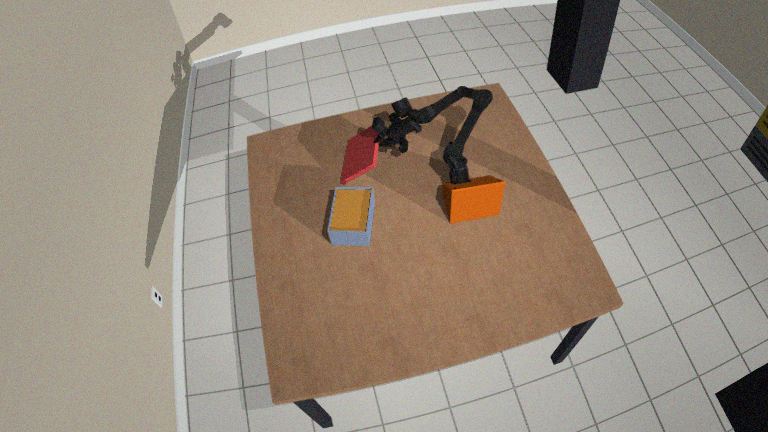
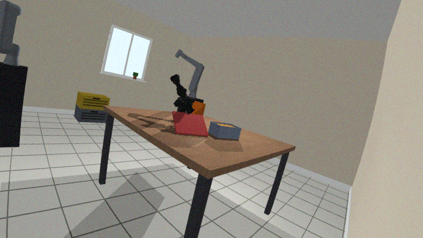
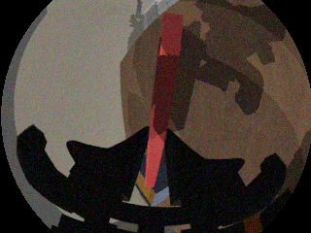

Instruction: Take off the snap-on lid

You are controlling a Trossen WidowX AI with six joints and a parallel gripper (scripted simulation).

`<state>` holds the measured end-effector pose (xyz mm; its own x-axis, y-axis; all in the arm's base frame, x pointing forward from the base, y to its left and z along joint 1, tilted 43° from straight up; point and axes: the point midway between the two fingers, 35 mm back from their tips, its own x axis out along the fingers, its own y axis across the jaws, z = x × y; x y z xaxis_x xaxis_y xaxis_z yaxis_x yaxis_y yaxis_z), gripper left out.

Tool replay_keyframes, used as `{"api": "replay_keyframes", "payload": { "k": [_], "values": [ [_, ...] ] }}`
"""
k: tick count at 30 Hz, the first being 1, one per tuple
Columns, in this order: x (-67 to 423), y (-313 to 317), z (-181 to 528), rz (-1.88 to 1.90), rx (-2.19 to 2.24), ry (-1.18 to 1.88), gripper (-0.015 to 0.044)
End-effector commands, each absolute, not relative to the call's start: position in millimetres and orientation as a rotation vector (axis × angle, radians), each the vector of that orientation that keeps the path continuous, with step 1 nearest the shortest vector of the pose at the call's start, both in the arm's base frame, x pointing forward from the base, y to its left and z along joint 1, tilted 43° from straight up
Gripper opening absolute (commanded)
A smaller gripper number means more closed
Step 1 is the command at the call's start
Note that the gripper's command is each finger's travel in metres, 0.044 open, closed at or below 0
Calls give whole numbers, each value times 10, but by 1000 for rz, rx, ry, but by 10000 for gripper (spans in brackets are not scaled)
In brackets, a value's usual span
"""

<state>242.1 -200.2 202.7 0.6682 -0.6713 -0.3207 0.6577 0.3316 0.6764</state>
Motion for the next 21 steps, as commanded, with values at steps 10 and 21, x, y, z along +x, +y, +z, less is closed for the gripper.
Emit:
{"api": "replay_keyframes", "payload": {
  "k": [10,21],
  "values": [
    [2388,-2088,1889,-887,876,-4,0],
    [2380,-2148,1825,-887,876,-4,0]
  ]
}}
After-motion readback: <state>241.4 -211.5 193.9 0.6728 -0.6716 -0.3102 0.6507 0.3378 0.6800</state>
